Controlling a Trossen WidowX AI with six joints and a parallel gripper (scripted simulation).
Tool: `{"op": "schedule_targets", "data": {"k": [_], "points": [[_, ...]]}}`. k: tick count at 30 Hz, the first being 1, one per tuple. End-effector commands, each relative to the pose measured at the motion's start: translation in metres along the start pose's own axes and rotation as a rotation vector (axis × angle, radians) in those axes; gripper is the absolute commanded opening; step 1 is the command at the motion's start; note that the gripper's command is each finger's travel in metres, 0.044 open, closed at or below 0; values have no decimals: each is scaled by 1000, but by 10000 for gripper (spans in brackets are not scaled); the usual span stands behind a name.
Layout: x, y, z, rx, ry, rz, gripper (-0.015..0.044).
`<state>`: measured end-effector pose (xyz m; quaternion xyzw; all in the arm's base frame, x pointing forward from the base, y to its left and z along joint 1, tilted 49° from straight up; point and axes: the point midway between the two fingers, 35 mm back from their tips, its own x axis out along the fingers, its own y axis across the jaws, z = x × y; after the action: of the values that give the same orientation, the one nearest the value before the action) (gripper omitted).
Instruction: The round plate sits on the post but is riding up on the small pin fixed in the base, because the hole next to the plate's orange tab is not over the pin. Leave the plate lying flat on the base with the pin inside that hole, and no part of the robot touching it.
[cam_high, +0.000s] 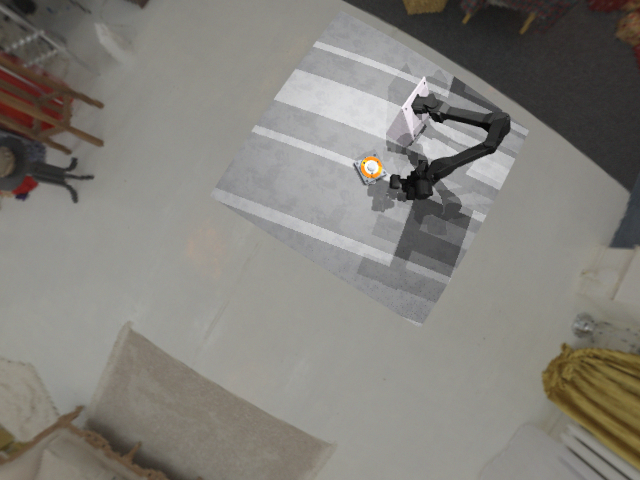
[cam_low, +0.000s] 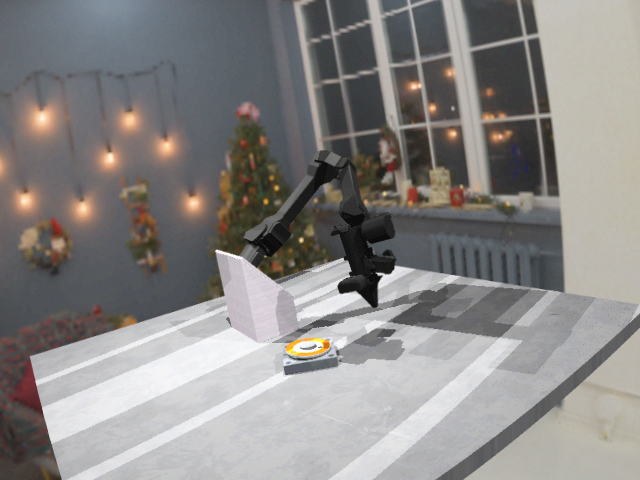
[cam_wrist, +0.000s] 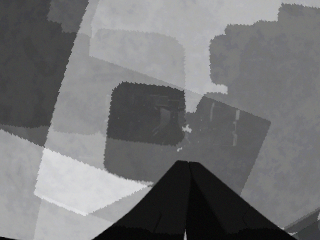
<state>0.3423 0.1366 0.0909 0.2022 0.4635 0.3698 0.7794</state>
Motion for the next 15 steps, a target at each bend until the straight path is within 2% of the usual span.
{"op": "schedule_targets", "data": {"k": [1, 8, 15], "points": [[-8, -53, -16, 128, 65, -51, 0], [-20, -122, -55, 402, 180, -54, 0], [-19, -131, -60, 434, 192, -50, 0]]}}
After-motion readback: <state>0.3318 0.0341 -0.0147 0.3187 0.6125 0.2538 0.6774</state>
